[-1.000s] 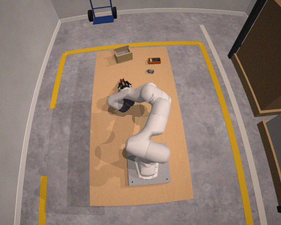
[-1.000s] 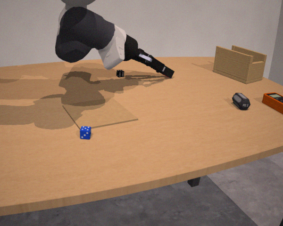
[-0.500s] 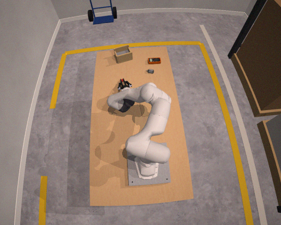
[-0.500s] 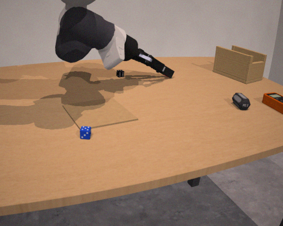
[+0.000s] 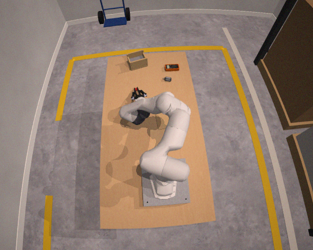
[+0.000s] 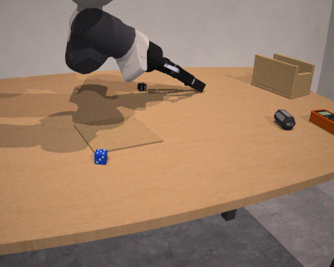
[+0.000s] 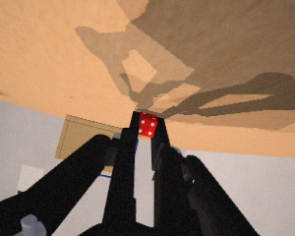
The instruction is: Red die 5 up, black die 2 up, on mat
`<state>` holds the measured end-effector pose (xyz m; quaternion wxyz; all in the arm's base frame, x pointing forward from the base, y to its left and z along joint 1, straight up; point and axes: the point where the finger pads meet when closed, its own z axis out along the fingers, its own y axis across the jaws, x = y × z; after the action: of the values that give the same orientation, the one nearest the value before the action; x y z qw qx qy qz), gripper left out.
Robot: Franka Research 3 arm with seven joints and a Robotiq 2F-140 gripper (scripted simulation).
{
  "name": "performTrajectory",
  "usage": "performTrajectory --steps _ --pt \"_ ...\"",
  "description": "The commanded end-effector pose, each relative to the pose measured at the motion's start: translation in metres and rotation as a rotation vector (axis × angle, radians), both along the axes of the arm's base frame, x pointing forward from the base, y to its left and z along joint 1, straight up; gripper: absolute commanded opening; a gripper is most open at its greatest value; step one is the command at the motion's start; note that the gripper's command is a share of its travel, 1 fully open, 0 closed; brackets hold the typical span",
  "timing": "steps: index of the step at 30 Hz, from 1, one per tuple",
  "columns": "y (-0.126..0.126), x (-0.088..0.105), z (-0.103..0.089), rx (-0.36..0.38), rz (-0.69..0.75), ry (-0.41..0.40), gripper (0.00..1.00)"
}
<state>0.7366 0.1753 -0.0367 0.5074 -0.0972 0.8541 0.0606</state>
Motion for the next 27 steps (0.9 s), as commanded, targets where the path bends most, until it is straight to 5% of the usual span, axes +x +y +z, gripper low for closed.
performTrajectory --steps 1,27 --pt "0.0002 0.0005 0.0004 -0.003 0.001 -0.004 0.18" --pt "0.0002 0.0005 0.0004 -0.003 0.001 -0.004 0.29"
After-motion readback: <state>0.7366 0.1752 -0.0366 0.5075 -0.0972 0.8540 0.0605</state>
